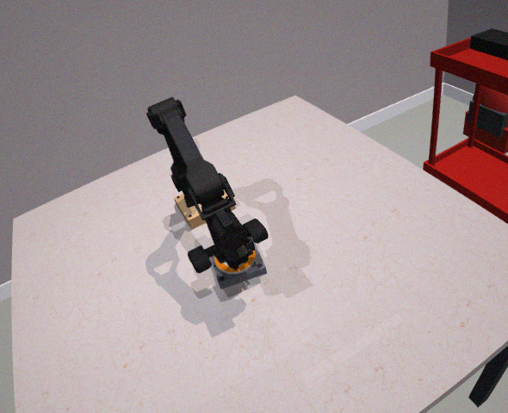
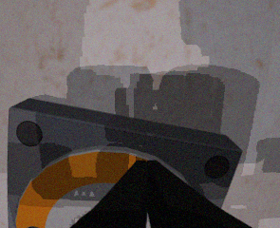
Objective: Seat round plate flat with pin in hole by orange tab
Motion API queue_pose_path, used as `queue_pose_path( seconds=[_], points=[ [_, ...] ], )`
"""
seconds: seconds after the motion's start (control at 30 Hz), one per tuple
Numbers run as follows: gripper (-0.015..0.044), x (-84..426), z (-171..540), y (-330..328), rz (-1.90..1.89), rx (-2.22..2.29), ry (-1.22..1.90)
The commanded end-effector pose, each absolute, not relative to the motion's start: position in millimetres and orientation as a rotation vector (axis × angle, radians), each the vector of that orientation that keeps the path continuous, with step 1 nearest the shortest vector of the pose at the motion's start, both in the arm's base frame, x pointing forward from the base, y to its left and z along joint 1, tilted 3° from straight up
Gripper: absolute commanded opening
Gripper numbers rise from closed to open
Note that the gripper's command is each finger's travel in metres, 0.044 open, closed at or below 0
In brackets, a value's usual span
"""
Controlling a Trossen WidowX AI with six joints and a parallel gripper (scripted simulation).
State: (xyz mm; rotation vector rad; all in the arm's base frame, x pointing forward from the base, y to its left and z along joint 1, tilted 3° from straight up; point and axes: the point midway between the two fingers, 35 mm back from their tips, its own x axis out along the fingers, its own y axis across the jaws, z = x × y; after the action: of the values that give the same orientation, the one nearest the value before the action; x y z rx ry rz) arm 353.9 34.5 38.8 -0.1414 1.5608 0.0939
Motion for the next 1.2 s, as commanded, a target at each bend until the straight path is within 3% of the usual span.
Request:
queue_pose_path(
  seconds=[0.0,1.17],
  points=[
    [0.0000,348,36,28,0.087,-0.147,1.578],
    [0.0000,334,40,7,0.085,-0.149,1.580]
  ],
)
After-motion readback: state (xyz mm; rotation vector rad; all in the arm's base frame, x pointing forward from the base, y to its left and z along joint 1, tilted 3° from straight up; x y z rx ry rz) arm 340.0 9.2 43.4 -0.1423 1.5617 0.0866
